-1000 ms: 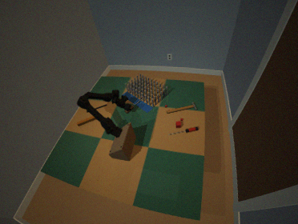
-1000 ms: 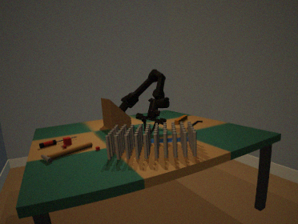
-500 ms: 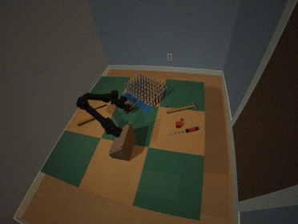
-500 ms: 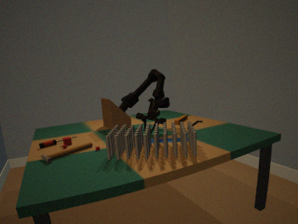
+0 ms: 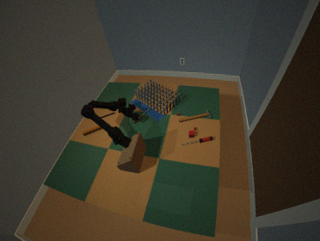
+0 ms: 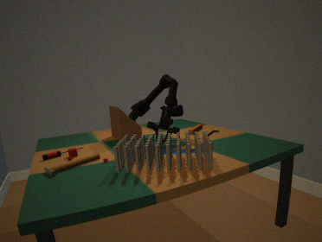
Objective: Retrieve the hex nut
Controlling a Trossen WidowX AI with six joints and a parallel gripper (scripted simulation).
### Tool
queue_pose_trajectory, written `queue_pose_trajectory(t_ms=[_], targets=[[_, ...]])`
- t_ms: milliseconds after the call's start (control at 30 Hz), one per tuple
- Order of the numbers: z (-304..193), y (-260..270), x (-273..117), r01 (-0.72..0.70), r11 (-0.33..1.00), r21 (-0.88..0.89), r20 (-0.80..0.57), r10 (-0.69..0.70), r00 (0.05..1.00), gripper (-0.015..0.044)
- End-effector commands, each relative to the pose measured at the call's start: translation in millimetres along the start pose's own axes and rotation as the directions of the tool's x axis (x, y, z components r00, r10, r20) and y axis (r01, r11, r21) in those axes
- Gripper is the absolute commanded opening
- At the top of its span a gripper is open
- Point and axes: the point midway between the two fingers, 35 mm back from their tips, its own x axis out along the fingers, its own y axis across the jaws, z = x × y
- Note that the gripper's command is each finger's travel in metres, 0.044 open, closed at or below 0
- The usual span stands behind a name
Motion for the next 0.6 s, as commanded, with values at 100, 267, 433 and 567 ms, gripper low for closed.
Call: queue_pose_trajectory(t_ms=[100, 267, 433, 567], targets=[[-4.1, -1.5, -2.0, 0.007, 1.000, 0.006, 0.003, -0.007, 1.000, 0.0000], [-7.2, -1.5, -3.3, 0.007, 1.000, 0.006, 0.003, -0.007, 1.000, 0.0000], [-10.2, -1.5, -4.6, 0.007, 1.000, 0.007, 0.003, -0.007, 1.000, 0.0000], [-12.6, -1.5, -5.7, 0.007, 1.000, 0.007, 0.003, -0.007, 1.000, 0.0000]])
